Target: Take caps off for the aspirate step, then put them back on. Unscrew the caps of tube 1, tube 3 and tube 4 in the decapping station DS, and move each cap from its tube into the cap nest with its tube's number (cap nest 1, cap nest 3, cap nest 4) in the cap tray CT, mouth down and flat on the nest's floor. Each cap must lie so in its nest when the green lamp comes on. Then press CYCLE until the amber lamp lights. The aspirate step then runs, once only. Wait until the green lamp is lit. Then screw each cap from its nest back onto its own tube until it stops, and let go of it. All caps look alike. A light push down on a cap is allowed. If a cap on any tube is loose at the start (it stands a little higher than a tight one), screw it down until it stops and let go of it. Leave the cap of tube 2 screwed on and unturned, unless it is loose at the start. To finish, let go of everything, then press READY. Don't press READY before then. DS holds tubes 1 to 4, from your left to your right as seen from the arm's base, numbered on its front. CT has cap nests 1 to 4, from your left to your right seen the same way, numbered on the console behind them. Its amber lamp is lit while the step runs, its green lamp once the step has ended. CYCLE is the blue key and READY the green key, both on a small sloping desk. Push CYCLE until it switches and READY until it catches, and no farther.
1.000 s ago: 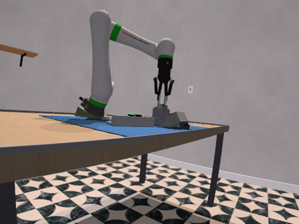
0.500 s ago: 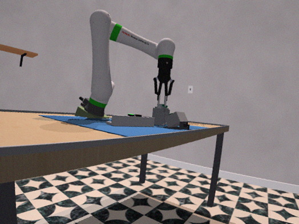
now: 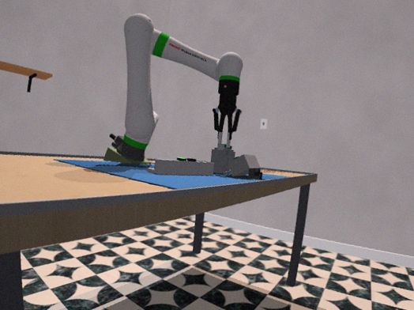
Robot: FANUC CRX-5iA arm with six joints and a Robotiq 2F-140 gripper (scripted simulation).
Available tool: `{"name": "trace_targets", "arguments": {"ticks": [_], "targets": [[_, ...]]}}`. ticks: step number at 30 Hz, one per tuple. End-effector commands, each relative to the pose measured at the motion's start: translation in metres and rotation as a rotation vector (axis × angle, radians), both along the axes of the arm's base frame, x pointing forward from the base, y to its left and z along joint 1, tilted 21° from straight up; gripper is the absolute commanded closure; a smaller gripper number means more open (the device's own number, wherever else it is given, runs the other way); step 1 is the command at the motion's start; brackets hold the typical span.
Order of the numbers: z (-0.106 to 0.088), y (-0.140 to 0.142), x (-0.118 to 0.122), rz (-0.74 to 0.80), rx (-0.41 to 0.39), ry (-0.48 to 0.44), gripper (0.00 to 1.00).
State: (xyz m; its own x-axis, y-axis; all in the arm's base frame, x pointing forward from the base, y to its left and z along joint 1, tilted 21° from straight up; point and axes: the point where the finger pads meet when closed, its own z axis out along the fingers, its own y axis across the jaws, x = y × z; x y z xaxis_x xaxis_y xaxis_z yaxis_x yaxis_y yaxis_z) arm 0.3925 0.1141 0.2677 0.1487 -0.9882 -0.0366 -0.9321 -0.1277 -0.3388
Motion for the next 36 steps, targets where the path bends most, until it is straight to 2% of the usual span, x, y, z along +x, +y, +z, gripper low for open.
{"name": "trace_targets", "arguments": {"ticks": [1, 4, 12, 13, 23, 24, 26, 29, 30, 31, 36], "targets": [[-0.0005, 0.0005, -0.0002, -0.249, 0.066, 0.004, 1.0], [-0.0007, 0.0005, -0.0002, -0.387, 0.115, 0.015, 1.0], [-0.0007, 0.0005, -0.0002, -0.387, 0.116, 0.015, 1.0], [-0.0007, 0.0005, -0.0002, -0.387, 0.116, 0.015, 0.65], [-0.0007, 0.0005, -0.0002, -0.387, 0.116, 0.015, 0.65], [-0.0002, 0.0005, -0.0004, -0.309, 0.087, 0.008, 0.65], [-0.0002, 0.0005, -0.0004, -0.309, 0.087, 0.008, 0.65], [-0.0002, 0.0005, -0.0004, -0.074, 0.003, -0.01, 0.65], [-0.0002, 0.0005, -0.0004, -0.074, 0.003, -0.01, 0.65], [-0.0002, 0.0005, -0.0004, -0.002, -0.023, -0.016, 0.65], [-0.0002, 0.0005, -0.0004, 0.16, -0.082, -0.028, 0.65]]}}
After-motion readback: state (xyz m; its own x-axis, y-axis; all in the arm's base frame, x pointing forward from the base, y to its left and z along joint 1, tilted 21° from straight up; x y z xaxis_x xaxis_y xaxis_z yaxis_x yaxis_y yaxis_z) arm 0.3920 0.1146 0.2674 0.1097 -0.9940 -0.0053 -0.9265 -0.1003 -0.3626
